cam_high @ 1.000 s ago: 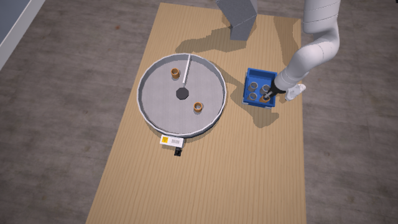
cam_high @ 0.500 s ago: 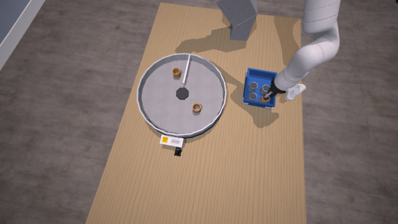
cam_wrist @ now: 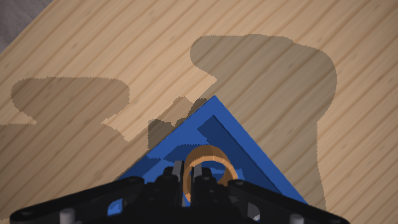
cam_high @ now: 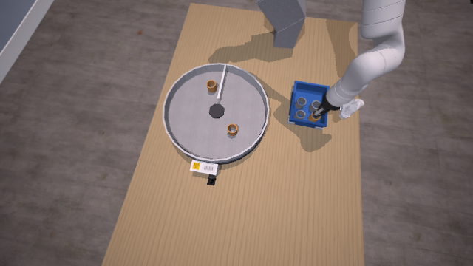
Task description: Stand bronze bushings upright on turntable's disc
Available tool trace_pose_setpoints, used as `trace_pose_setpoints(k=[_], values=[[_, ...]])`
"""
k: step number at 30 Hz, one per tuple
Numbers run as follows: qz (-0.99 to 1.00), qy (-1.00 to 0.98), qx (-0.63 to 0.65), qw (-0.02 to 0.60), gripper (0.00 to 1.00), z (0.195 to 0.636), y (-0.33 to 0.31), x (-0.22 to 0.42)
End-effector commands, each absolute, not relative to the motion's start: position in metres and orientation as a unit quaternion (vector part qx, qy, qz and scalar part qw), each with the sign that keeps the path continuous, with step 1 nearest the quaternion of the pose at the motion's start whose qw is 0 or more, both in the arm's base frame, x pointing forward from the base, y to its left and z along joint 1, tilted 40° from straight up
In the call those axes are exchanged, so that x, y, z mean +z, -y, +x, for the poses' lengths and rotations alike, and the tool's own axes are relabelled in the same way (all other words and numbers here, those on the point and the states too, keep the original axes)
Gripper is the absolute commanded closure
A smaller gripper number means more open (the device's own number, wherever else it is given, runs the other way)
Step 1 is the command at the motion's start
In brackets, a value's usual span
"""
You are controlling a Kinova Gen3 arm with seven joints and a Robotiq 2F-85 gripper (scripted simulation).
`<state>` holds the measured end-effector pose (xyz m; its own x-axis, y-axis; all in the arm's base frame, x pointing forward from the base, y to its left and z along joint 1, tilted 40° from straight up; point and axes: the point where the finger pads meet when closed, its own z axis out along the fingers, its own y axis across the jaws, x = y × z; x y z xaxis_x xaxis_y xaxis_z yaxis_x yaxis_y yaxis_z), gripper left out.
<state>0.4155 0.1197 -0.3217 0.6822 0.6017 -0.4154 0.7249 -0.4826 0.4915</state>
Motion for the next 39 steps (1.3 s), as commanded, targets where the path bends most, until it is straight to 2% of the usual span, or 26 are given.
trace_pose_setpoints(k=[1, 23, 39], values=[[0.856, -0.389, -0.091, 0.328, 1.00, 0.416, -0.128, -0.316], [0.856, -0.389, -0.091, 0.328, 1.00, 0.408, -0.183, -0.249], [0.856, -0.389, -0.091, 0.328, 1.00, 0.406, -0.193, -0.236]])
